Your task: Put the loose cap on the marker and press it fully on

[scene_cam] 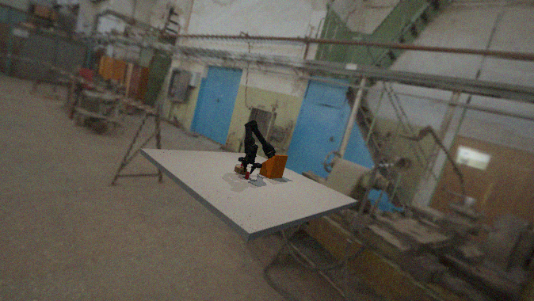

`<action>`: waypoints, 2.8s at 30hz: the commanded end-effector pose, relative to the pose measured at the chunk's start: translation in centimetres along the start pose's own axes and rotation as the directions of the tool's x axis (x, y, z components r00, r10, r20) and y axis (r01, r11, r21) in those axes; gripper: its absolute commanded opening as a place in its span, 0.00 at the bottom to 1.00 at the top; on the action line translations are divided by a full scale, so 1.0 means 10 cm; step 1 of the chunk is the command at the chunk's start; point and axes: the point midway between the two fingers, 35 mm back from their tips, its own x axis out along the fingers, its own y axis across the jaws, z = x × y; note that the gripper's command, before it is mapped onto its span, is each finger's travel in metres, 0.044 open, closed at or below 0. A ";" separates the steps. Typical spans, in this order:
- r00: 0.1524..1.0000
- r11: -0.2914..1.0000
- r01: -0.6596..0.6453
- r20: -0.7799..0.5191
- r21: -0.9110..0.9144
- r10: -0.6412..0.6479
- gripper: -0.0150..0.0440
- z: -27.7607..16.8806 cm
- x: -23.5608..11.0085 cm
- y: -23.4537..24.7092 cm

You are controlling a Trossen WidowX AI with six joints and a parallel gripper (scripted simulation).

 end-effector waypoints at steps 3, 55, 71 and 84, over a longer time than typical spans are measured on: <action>1.000 1.000 0.005 -0.014 -0.014 -0.006 0.67 -0.05 0.13 0.00; 1.000 1.000 0.005 -0.014 -0.013 -0.005 0.25 -0.04 -0.35 -0.04; 1.000 1.000 0.004 -0.014 -0.011 -0.005 0.25 -0.25 -0.59 -0.45; 1.000 1.000 0.005 -0.016 -0.014 -0.005 0.25 -0.47 -0.77 -0.75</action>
